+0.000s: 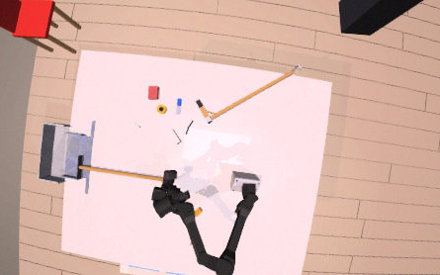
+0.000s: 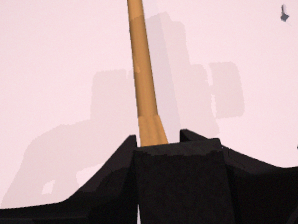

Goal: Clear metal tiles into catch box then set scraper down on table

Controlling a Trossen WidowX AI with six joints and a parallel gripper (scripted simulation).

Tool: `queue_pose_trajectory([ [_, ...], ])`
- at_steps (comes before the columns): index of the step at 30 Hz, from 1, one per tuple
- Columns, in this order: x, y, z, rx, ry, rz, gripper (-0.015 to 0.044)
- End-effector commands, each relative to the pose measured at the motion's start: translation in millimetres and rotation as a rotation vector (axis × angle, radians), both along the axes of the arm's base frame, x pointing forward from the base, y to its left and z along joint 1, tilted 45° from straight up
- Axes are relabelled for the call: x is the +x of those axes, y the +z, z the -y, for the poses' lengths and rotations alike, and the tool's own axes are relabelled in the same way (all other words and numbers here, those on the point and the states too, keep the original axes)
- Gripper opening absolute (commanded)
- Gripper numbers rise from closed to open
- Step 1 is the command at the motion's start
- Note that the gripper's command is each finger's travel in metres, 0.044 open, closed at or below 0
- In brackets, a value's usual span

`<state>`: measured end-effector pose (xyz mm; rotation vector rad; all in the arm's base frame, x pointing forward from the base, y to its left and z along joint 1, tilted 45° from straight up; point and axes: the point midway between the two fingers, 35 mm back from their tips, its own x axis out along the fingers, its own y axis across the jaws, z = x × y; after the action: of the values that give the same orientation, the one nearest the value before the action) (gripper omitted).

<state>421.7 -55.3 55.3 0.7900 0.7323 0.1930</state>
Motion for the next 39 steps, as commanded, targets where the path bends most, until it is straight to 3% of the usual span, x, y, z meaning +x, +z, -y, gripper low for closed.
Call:
queue_pose_trajectory([
  [1, -5.5, -0.1, -0.2, -0.002, 0.001, 0.004, 0.0000],
  [39, -40.7, -3.0, -8.7, -0.003, -0.002, 0.004, 0.0000],
])
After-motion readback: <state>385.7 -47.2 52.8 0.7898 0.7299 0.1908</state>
